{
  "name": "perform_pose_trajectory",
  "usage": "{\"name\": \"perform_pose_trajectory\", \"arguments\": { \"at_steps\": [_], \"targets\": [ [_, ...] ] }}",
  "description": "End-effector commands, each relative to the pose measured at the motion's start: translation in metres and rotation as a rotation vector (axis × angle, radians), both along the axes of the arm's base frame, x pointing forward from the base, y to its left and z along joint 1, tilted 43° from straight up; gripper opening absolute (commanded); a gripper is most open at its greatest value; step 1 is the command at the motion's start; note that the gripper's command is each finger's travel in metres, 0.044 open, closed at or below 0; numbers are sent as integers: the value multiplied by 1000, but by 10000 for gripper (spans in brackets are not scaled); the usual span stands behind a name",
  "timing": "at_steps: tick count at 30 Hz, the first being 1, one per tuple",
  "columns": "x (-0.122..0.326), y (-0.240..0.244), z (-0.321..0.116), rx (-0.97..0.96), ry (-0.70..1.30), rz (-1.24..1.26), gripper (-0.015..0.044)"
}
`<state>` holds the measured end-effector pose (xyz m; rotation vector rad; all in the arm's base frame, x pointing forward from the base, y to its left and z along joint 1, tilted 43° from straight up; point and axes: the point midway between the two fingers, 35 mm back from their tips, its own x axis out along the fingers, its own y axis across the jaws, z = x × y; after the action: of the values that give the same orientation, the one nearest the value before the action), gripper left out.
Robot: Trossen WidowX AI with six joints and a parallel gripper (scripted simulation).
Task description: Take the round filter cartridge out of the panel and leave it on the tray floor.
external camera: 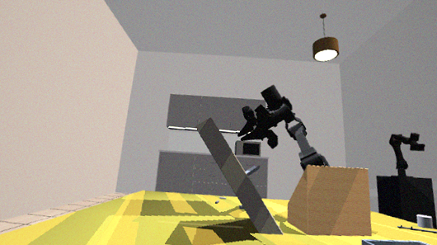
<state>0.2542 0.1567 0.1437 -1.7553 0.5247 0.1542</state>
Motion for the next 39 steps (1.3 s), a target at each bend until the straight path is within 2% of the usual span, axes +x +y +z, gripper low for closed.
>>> {"name": "perform_pose_trajectory", "arguments": {
  "at_steps": [1, 28, 39],
  "targets": [
    [5, -1, -5, -5, 8, 1, 89],
    [44, -14, -19, -7, 0, 3, 89],
    [44, -14, -21, -7, -1, 4, 89]
  ]
}}
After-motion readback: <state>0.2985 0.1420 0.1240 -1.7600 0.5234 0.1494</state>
